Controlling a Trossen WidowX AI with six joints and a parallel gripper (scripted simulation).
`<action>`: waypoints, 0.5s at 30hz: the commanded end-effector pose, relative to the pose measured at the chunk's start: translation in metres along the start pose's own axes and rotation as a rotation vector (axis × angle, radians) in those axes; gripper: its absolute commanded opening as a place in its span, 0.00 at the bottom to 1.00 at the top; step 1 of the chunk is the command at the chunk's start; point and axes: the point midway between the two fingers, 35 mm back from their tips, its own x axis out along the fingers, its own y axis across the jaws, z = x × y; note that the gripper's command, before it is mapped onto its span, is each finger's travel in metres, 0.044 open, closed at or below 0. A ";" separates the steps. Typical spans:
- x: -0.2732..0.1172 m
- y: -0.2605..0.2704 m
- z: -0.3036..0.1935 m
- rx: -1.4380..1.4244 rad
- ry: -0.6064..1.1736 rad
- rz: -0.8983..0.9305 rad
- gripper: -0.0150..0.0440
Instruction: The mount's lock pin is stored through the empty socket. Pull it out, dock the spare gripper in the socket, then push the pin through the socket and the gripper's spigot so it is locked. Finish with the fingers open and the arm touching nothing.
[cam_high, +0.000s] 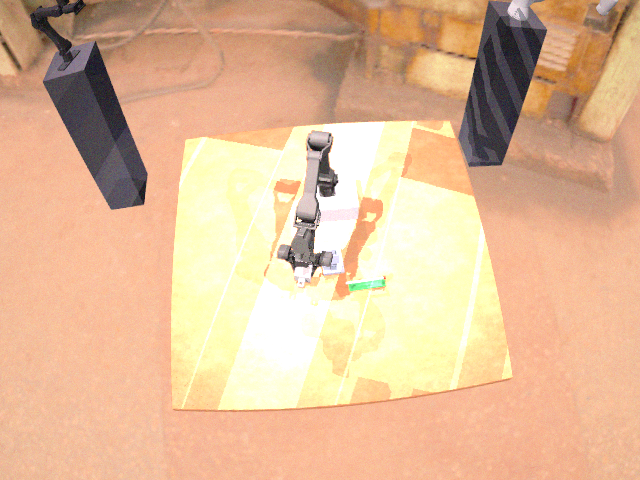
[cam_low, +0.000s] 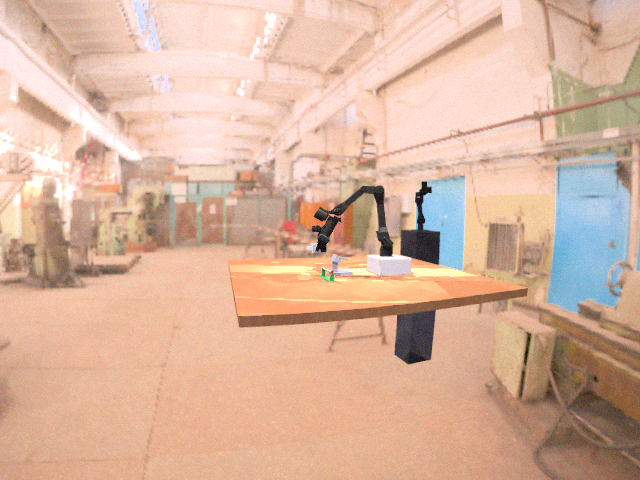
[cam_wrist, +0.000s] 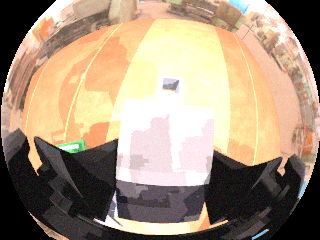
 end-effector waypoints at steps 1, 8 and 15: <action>0.000 0.002 -0.003 -0.025 0.016 -0.015 0.25; 0.001 0.008 -0.015 -0.096 0.076 -0.054 0.25; 0.001 0.014 -0.027 -0.171 0.135 -0.093 0.25</action>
